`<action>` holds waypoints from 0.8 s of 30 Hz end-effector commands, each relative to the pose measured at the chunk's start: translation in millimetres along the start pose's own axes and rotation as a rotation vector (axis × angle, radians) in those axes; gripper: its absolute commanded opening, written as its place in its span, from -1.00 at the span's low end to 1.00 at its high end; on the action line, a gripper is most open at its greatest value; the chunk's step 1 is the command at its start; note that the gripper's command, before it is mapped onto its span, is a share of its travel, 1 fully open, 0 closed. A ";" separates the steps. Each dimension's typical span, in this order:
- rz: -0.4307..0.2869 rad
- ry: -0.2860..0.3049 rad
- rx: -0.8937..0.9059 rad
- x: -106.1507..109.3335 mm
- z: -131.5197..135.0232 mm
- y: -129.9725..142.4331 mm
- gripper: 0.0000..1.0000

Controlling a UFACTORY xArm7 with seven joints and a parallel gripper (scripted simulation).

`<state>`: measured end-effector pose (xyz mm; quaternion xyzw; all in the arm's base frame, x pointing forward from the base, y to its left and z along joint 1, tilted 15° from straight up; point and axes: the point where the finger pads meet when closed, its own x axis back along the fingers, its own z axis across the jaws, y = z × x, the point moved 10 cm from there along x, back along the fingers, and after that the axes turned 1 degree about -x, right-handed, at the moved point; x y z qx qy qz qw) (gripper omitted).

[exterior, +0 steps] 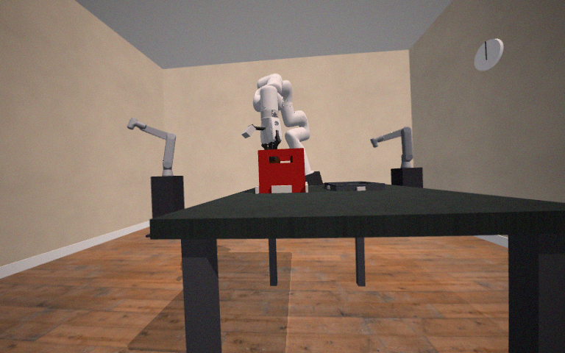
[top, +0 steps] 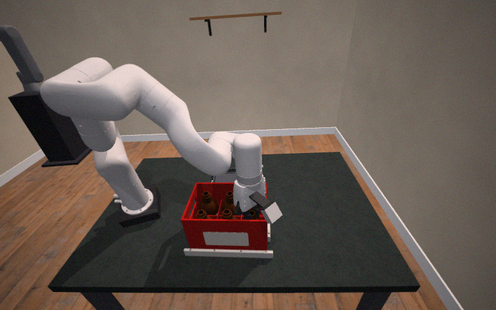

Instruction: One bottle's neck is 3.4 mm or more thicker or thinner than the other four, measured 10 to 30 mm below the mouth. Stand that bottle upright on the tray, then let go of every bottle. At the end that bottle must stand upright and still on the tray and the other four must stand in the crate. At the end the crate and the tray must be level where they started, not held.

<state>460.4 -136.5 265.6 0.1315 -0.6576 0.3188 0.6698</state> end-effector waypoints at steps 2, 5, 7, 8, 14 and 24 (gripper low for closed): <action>0.003 -0.003 0.000 1.4 -0.8 -0.7 -1.00; 0.003 -0.003 0.000 1.4 -0.8 -0.7 -1.00; 0.003 -0.003 0.000 1.4 -0.8 -0.7 -1.00; 0.003 -0.003 0.000 1.4 -0.8 -0.7 -1.00; 0.003 -0.003 0.000 1.4 -0.8 -0.7 0.30; 0.003 -0.003 0.000 1.4 -0.8 -0.7 0.30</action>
